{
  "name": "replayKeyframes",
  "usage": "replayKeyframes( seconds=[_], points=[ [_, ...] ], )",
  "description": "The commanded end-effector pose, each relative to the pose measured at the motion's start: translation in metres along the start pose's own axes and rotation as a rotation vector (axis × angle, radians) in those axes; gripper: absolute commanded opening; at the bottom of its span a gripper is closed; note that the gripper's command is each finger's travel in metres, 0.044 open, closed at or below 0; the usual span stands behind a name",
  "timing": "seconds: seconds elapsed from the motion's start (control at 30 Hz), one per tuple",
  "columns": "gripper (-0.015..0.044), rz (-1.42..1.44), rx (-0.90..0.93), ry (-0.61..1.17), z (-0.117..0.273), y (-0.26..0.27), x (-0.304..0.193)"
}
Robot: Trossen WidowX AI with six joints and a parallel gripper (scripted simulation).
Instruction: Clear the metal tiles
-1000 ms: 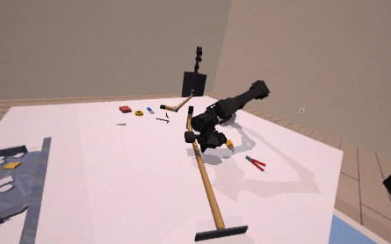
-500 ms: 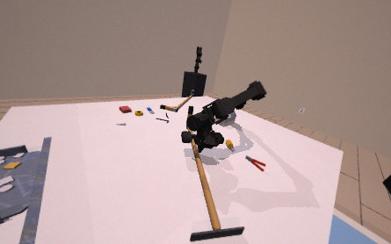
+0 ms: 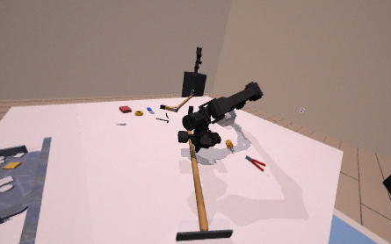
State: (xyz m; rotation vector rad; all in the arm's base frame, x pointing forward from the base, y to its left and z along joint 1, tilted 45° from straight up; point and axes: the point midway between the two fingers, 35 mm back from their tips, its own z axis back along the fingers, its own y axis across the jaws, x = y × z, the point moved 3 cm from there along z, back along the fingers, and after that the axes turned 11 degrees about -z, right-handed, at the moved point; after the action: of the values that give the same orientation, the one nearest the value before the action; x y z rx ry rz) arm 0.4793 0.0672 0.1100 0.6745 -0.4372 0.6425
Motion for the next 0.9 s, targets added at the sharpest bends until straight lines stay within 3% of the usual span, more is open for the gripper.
replayKeyframes(
  seconds=[0.0,0.87],
  points=[
    [0.0000,0.009,0.002,-0.002,-0.001,-0.005,0.002],
    [0.0000,0.009,0.001,-0.002,-0.001,-0.030,0.005]
  ],
)
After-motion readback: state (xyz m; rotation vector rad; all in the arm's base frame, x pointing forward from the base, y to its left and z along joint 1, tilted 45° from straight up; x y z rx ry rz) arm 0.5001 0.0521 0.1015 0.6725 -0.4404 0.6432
